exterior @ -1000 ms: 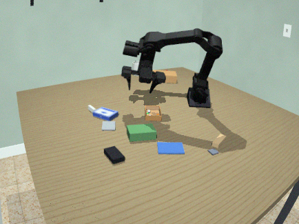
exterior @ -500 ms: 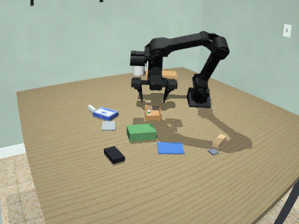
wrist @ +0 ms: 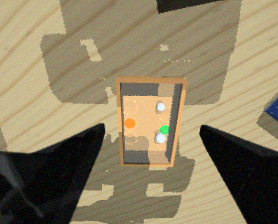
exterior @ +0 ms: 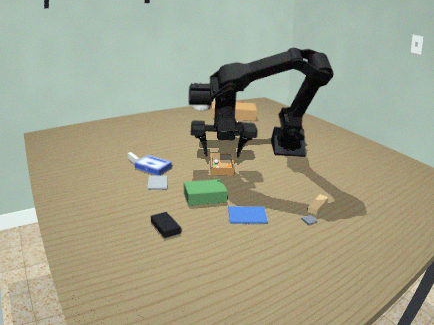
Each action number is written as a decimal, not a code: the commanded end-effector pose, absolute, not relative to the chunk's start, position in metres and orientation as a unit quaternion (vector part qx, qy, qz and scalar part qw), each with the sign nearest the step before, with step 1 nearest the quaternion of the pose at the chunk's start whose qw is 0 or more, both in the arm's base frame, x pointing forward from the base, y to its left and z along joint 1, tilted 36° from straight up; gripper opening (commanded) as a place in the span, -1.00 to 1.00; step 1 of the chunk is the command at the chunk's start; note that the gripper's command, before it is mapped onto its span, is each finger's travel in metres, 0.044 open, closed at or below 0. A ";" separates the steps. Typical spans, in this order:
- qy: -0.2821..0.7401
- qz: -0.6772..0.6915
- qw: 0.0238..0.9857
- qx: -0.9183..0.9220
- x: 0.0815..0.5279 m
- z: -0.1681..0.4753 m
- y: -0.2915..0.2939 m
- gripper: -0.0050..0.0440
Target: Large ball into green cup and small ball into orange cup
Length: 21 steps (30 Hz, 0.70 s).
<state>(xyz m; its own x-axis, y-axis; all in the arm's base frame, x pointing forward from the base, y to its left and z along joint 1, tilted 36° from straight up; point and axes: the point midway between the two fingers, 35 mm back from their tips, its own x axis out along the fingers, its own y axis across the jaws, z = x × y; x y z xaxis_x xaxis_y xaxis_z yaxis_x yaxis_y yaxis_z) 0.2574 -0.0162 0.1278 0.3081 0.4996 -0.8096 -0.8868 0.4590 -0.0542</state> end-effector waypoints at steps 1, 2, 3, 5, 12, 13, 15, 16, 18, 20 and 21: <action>0.378 0.454 0.766 -0.255 0.258 0.122 -0.013 1.00; 0.378 0.454 0.766 -0.255 0.259 0.120 -0.012 1.00; 0.378 0.454 0.766 -0.255 0.259 0.119 -0.011 1.00; 0.378 0.454 0.766 -0.255 0.260 0.116 -0.009 1.00; 0.378 0.454 0.766 -0.255 0.263 0.110 -0.005 1.00; 0.378 0.454 0.766 -0.255 0.263 0.108 -0.005 1.00; 0.378 0.454 0.766 -0.255 0.264 0.106 -0.003 1.00; 0.378 0.454 0.766 -0.255 0.265 0.104 -0.002 1.00; 0.378 0.454 0.766 -0.255 0.266 0.102 0.000 1.00; 0.378 0.454 0.766 -0.255 0.267 0.099 0.001 1.00; 0.378 0.454 0.766 -0.255 0.267 0.098 0.002 1.00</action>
